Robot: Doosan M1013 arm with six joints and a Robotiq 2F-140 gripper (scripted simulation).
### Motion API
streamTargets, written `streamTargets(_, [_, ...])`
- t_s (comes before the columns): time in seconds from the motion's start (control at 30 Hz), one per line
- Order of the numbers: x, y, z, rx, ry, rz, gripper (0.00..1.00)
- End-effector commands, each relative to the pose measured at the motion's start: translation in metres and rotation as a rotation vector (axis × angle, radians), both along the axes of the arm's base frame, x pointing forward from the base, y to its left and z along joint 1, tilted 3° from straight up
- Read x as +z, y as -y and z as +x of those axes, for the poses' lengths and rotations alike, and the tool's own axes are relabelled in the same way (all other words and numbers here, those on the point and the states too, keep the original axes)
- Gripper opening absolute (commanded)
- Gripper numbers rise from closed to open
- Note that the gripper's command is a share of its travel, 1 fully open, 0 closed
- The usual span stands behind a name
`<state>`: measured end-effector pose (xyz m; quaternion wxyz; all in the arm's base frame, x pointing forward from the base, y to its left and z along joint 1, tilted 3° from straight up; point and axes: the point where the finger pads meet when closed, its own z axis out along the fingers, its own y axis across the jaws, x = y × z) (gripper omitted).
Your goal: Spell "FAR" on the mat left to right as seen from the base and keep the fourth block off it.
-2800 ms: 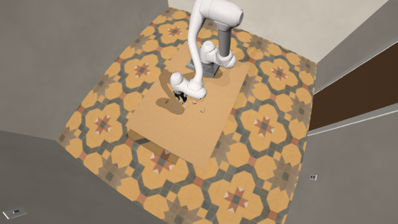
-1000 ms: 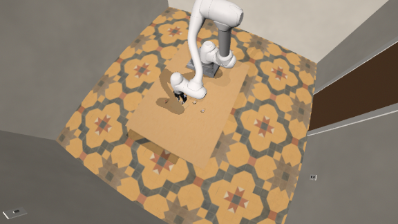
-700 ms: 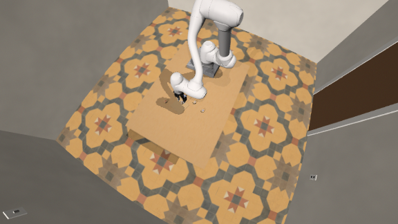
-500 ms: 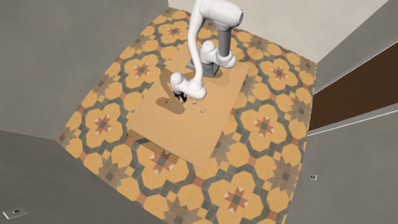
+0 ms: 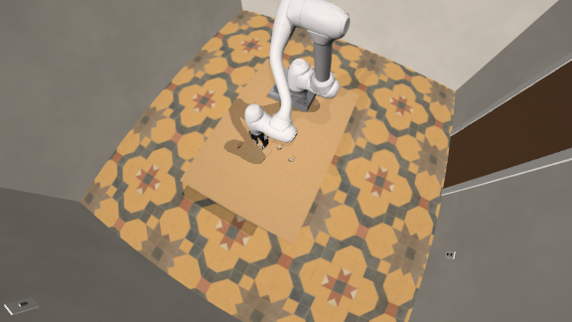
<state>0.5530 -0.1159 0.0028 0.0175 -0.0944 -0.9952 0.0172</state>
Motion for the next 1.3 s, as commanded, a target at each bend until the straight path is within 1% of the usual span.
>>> streamTargets(0.0, [-0.003, 0.002, -0.002, 0.003, -0.002, -0.001, 0.37])
streamTargets(0.37, [-0.005, 0.002, -0.002, 0.003, -0.002, -0.001, 0.37])
streamTargets(0.77, [-0.025, 0.002, -0.003, 0.003, -0.002, -0.001, 0.37])
streamTargets(1.07, [-0.034, 0.003, -0.003, 0.003, -0.002, -0.001, 0.37])
streamTargets(1.27, [-0.035, 0.003, -0.003, 0.003, -0.002, -0.001, 0.37])
